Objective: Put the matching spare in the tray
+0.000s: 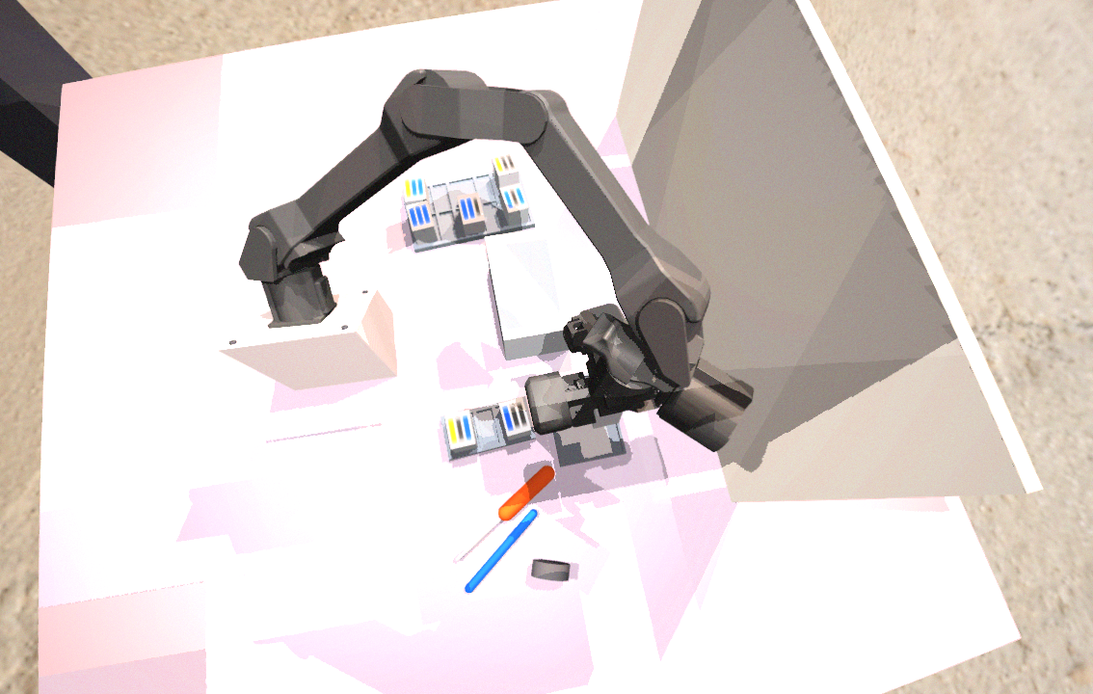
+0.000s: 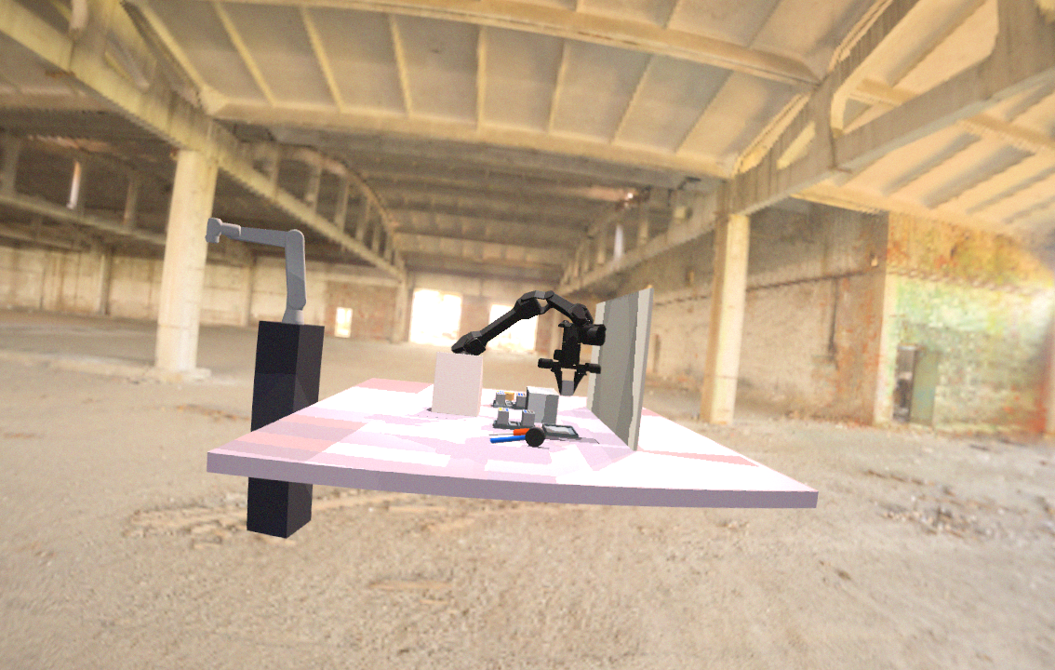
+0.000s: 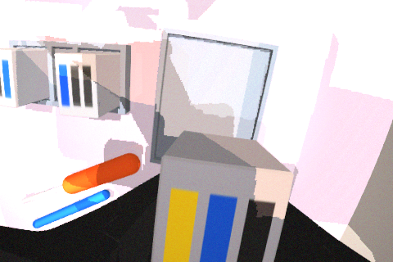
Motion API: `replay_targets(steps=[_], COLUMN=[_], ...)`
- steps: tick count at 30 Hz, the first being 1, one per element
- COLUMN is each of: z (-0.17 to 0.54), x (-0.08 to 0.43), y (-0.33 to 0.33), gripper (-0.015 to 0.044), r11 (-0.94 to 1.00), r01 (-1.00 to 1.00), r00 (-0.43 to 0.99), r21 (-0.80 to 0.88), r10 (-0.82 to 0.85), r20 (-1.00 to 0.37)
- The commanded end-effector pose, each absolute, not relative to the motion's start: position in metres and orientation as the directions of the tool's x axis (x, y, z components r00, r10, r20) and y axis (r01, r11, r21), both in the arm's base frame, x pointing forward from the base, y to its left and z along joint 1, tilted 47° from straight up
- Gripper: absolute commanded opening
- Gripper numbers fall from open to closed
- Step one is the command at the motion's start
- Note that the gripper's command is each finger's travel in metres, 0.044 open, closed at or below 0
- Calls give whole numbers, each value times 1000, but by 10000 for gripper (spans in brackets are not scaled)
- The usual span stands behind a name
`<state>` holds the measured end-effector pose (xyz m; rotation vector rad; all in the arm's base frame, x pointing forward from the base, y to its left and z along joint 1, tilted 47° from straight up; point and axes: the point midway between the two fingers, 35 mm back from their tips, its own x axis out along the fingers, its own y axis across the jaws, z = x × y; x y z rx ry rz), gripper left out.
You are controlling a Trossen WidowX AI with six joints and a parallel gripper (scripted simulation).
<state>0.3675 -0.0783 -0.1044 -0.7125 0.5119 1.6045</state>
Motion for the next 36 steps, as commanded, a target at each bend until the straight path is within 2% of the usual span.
replay_targets(steps=[1, 36], z=[-108, -136], x=[367, 365], y=[-75, -46], gripper=[0, 0], r11=[-148, -148], r01=[-987, -986], r00=[-59, -58], r21=[-69, -70], r10=[715, 716], r20=[-697, -696])
